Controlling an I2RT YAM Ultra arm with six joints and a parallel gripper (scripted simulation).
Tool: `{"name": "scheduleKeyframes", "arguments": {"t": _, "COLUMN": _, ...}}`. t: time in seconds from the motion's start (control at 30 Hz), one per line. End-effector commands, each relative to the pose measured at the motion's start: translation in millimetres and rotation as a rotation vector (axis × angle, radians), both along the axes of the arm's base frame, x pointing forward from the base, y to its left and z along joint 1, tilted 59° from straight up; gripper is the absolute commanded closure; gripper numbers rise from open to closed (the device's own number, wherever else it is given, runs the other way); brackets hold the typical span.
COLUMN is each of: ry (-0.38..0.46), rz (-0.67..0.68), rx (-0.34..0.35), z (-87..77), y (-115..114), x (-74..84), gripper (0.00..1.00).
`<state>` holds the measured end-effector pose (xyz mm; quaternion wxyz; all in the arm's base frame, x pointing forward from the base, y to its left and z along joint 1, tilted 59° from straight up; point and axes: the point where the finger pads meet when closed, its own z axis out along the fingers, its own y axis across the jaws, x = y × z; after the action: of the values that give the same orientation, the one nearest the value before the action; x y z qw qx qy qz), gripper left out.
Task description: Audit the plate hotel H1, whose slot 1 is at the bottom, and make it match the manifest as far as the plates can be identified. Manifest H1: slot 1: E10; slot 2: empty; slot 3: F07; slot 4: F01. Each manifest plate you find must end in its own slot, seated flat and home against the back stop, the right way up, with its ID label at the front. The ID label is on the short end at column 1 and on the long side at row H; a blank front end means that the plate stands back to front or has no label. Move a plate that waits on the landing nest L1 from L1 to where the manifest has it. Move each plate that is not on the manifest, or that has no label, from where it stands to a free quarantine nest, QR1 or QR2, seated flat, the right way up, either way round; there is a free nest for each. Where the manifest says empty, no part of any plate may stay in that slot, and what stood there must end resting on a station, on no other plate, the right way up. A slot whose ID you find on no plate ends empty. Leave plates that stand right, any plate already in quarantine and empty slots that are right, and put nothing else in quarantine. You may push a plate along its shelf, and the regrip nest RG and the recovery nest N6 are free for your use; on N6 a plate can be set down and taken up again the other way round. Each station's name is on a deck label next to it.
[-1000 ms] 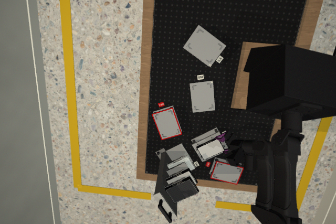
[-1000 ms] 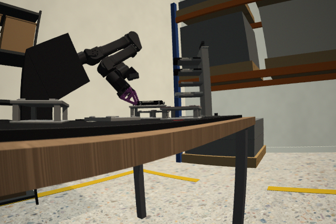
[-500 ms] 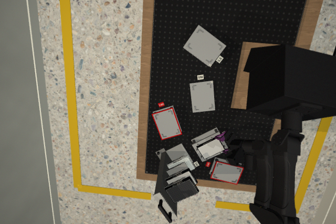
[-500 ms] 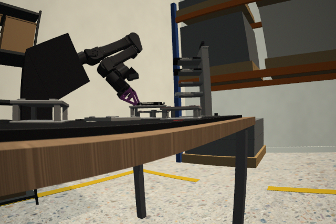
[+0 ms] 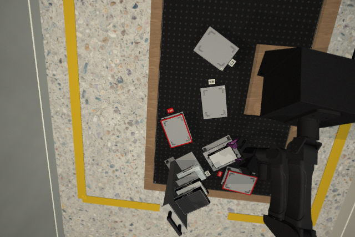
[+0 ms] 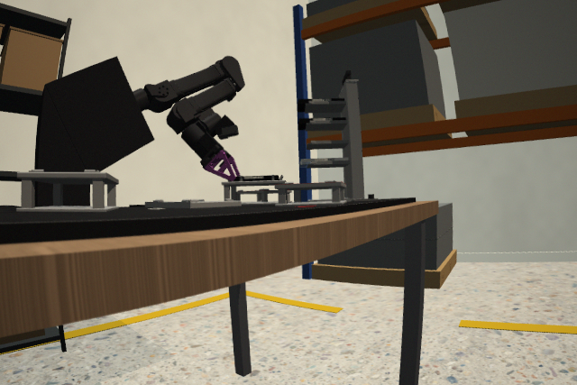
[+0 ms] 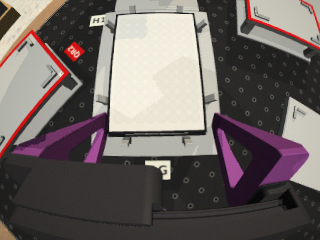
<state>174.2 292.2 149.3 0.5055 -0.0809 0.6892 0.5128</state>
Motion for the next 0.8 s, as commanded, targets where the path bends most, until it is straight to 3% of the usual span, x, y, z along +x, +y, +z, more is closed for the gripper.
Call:
{"name": "scheduleKeyframes", "arguments": {"t": 0.0, "ry": -0.006, "rz": 0.005, "rx": -0.008, "z": -1.2, "y": 2.6, "x": 0.1, "gripper": 0.0}}
{"name": "scheduleKeyframes", "arguments": {"t": 0.3, "ry": -0.006, "rz": 0.005, "rx": -0.008, "z": -1.2, "y": 2.6, "x": 0.1, "gripper": 0.0}}
{"name": "scheduleKeyframes", "arguments": {"t": 0.77, "ry": -0.016, "rz": 0.005, "rx": 0.016, "z": 13.3, "y": -14.9, "x": -3.4, "gripper": 0.0}}
